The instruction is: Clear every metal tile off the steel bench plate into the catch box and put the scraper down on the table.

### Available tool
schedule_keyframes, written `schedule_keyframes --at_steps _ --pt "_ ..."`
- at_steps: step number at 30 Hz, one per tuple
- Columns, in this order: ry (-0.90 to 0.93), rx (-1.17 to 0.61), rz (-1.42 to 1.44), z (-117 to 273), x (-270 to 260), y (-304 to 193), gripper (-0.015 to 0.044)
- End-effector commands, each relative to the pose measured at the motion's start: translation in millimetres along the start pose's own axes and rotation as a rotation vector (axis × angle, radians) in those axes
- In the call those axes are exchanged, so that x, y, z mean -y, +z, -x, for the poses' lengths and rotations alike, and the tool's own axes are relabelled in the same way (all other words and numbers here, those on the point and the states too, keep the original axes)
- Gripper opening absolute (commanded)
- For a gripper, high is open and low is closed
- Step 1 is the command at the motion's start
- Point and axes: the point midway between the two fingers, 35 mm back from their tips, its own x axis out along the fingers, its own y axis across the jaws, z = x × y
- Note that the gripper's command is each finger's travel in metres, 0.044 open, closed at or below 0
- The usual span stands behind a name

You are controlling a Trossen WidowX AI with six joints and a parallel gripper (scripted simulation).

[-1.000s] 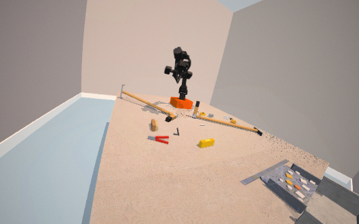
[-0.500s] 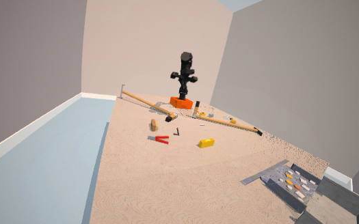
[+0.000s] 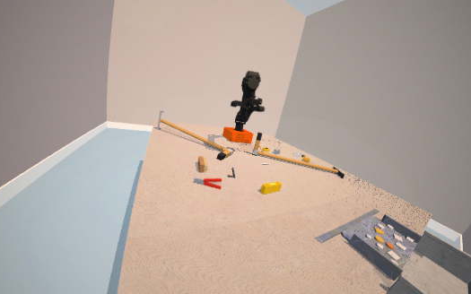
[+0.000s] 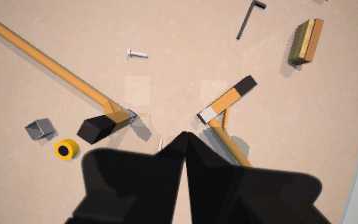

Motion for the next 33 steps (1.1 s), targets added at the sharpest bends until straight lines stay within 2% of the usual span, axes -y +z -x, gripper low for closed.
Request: schedule_keyframes --at_steps 1,9,18,33 --pt "0.002 -0.075 0.018 -9 -11 -8 0.0000" --pt "-0.006 -0.182 0.062 -11 -31 -21 0.0000" --pt "-0.007 -0.184 0.063 -15 -31 -22 0.0000" --pt "-0.007 -0.184 0.063 -51 -30 -24 0.0000"
